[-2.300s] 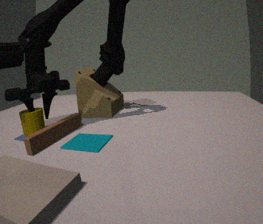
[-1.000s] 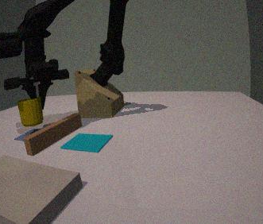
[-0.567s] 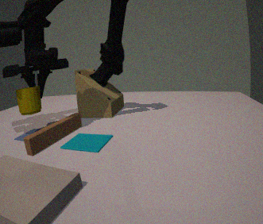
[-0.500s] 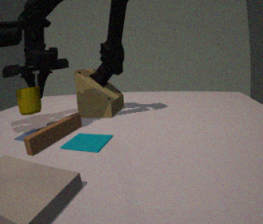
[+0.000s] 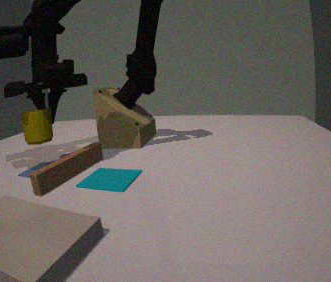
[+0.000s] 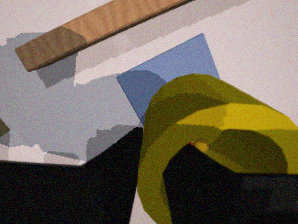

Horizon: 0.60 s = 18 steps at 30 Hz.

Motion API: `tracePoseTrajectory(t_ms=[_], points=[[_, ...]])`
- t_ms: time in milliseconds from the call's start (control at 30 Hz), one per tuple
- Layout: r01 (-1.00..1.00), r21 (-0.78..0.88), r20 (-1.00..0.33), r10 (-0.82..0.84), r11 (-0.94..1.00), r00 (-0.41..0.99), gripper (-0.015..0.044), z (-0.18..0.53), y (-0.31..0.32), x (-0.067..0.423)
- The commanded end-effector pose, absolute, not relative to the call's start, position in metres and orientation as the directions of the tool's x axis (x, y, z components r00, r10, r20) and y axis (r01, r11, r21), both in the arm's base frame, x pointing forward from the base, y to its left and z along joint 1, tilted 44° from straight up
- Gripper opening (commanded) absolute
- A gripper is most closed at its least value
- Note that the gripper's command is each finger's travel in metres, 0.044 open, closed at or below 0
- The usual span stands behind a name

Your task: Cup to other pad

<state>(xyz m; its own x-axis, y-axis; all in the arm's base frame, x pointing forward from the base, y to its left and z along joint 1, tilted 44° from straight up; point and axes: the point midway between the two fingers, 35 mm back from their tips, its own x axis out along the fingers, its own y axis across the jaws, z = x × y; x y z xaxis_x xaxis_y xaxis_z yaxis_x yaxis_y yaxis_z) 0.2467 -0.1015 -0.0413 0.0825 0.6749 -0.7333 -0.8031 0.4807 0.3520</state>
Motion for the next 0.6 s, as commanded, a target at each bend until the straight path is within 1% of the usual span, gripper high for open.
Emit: tracePoseTrajectory(t_ms=[0, 567], points=[[-0.804, 0.355, -0.73, 0.678, 0.478, 0.081, 0.0, -0.036, -0.095, 0.248], [-0.806, 0.354, -0.731, 0.678, 0.475, 0.078, 0.0, -0.006, -0.069, 0.258]])
